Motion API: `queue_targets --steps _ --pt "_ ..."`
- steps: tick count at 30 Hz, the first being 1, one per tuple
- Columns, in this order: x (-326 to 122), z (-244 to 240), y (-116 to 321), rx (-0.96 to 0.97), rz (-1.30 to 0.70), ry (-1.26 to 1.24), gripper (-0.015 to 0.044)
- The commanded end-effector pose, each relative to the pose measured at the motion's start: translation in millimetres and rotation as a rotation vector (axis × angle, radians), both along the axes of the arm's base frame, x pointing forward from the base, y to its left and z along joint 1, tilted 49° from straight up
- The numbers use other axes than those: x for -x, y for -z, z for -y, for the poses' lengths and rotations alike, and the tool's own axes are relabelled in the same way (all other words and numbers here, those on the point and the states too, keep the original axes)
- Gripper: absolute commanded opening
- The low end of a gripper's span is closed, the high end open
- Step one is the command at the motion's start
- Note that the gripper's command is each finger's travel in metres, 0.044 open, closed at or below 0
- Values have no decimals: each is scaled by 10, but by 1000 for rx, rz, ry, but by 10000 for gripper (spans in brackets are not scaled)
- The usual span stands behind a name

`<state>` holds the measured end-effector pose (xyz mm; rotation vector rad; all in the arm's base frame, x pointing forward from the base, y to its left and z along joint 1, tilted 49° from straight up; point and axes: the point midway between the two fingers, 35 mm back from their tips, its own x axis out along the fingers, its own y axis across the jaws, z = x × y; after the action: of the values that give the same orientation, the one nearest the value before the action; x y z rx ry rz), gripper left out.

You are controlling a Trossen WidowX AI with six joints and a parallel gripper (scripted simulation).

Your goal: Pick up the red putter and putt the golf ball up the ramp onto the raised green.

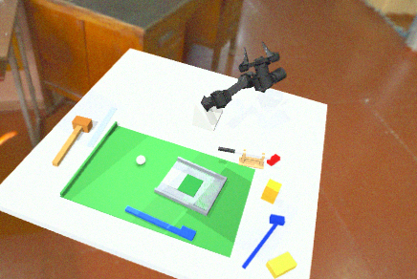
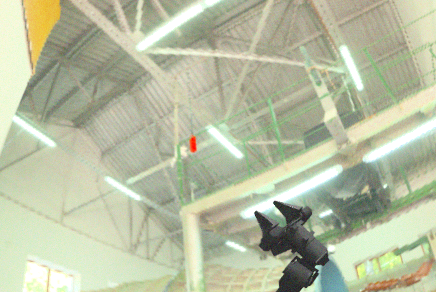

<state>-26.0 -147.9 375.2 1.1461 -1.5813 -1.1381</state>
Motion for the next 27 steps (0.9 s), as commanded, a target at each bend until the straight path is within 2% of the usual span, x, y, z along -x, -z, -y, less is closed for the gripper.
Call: queue_targets --steps 1,3,5,9,13,20,24,27 --pt "-12 3 -5 1 -11 -3 426" --pt "-108 23 -45 8 -94 -24 440" --pt "-310 57 -110 23 -262 -66 440" --pt "-920 111 -187 83 -723 -190 440" --pt "-1576 103 -86 171 -1224 -319 440" --pt "-2565 -103 519 459 -2043 -599 440" --pt "-2924 -337 1013 734 -2410 -806 440" --pt "-3072 -561 1395 1006 -2603 -989 440"
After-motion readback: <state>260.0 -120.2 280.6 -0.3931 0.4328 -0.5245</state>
